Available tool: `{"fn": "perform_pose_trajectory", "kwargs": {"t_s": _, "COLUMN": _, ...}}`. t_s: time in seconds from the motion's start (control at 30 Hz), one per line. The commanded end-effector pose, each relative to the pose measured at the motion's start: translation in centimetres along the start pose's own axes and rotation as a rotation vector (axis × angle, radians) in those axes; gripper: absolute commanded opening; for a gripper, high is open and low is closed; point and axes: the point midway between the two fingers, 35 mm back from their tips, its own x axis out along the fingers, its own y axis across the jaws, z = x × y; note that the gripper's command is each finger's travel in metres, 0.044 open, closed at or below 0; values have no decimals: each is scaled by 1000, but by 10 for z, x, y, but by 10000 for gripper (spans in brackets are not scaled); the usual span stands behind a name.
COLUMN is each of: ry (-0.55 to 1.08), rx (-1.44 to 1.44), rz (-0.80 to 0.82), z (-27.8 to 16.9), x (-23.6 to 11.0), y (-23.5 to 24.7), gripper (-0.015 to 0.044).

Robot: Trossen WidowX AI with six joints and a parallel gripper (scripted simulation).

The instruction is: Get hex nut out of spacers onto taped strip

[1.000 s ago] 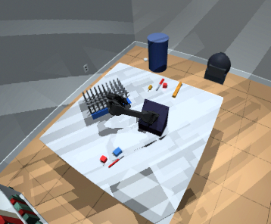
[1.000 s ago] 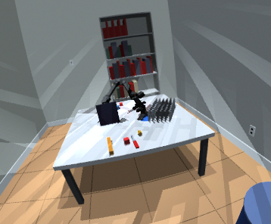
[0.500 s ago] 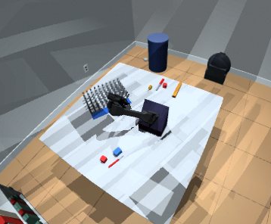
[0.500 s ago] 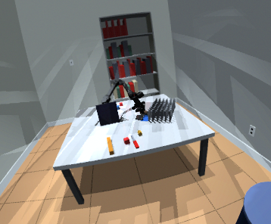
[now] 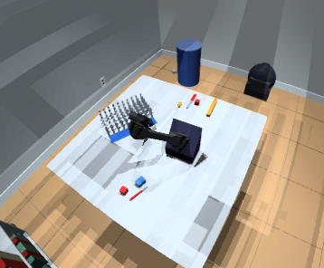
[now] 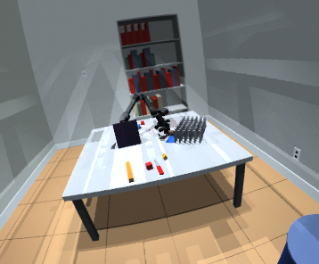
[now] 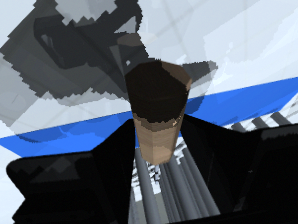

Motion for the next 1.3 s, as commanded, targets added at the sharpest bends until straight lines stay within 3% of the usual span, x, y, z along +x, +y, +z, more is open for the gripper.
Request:
{"fn": "perform_pose_trajectory", "kwargs": {"t_s": 0.0, "ry": 10, "rx": 2, "rz": 2, "z": -1, "x": -3, "y": -1, "gripper": 0}}
{"fn": "perform_pose_trajectory", "kwargs": {"t_s": 1.27, "ry": 11, "rx": 4, "rz": 3, "z": 11, "x": 4, "y": 1, "gripper": 0}}
